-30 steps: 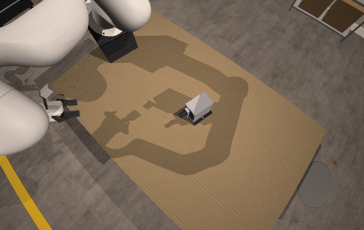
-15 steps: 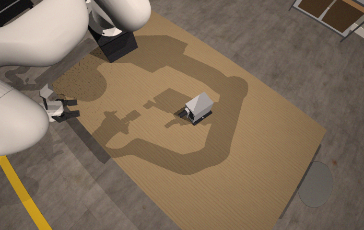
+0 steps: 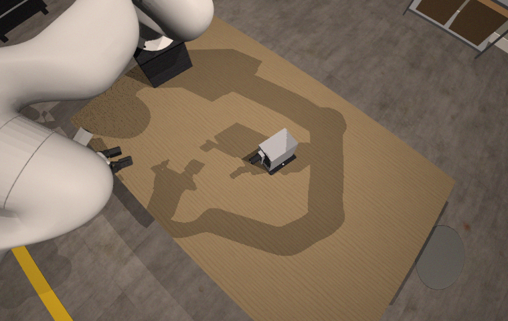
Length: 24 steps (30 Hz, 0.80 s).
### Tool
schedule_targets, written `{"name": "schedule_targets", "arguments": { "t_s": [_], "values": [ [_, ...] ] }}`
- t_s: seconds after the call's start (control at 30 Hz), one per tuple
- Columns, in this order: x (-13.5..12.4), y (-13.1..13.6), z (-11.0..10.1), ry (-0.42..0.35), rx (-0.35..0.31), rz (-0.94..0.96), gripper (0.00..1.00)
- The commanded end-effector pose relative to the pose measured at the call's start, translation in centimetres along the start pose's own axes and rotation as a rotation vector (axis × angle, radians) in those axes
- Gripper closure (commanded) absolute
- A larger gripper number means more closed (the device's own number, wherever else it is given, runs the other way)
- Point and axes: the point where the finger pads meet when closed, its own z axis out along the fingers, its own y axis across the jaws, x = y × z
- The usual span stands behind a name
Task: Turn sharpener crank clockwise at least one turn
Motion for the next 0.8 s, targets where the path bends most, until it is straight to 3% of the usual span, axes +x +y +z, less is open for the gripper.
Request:
{"name": "schedule_targets", "arguments": {
  "t_s": [0.0,0.03,0.5,0.57,0.6,0.77],
  "values": [
    [-0.5,1.4,1.1,0.019,0.083,-0.061,0.0],
    [-0.8,2.6,2.1,0.043,0.147,-0.121,0.0],
    [-1.5,7.9,6.4,0.152,0.426,-0.429,0.0],
    [-1.5,7.9,6.4,0.152,0.426,-0.429,0.0],
    [-1.5,9.1,7.3,0.174,0.48,-0.499,0.0],
    [-1.5,10.8,8.6,0.206,0.561,-0.611,0.0]
  ]
}}
